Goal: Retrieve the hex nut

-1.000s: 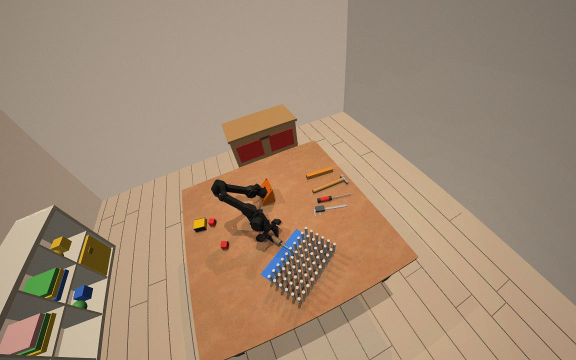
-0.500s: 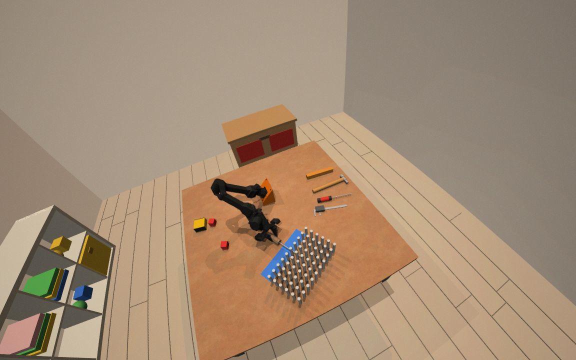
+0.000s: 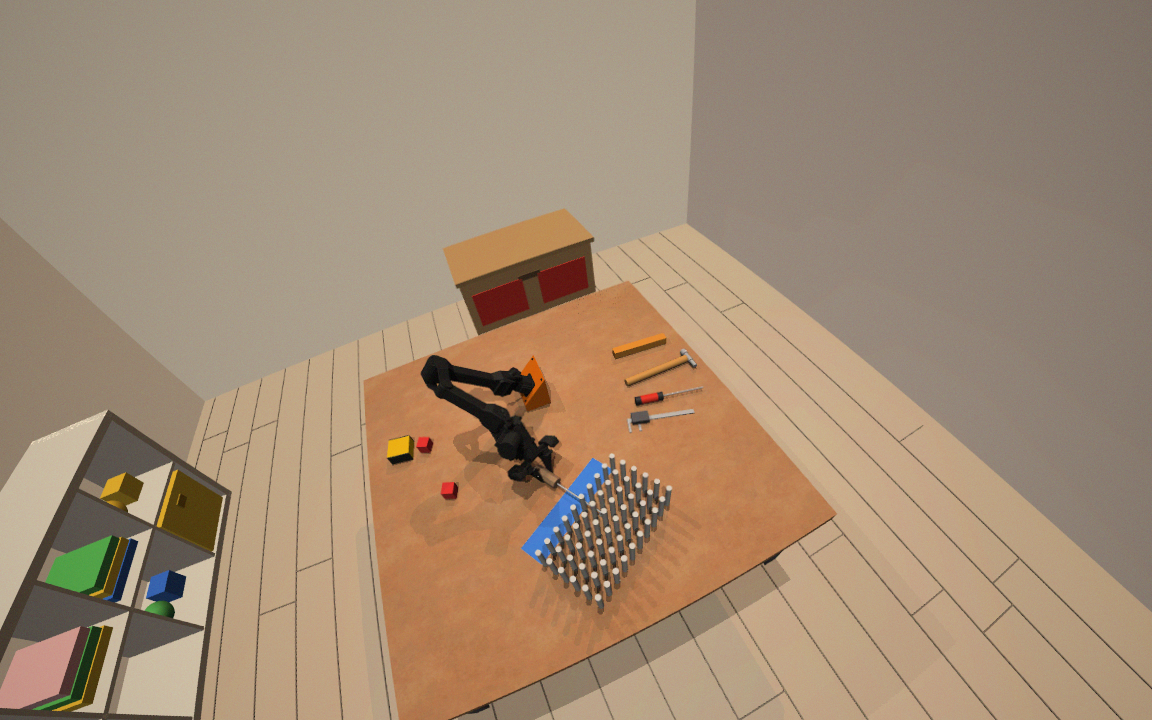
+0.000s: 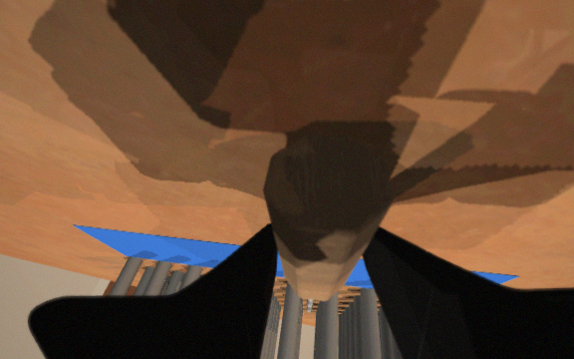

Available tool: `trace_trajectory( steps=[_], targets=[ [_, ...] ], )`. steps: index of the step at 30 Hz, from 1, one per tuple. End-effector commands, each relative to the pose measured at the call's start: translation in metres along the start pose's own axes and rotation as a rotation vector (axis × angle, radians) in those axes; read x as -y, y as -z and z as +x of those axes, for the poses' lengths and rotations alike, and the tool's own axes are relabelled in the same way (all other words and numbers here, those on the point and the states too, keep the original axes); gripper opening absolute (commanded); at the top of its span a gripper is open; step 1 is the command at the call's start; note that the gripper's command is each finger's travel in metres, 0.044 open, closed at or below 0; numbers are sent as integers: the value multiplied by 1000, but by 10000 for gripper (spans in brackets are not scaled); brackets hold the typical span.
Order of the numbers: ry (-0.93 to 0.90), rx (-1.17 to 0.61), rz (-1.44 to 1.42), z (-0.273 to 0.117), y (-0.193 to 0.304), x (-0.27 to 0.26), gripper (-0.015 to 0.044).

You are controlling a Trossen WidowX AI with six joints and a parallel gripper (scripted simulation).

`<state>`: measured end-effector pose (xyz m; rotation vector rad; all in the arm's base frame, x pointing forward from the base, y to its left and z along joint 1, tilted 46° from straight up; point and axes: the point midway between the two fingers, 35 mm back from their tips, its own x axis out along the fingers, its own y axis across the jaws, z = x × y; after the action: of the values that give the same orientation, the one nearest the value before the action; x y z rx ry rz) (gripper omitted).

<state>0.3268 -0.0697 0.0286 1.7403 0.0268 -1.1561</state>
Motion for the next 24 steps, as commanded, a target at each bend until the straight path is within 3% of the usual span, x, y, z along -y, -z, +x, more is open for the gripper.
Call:
trace_trajectory(
  steps=[1, 24],
  targets=[
    [5, -6, -4, -1, -1, 1, 0],
    [6, -6, -4, -8, -11, 1, 0]
  ],
)
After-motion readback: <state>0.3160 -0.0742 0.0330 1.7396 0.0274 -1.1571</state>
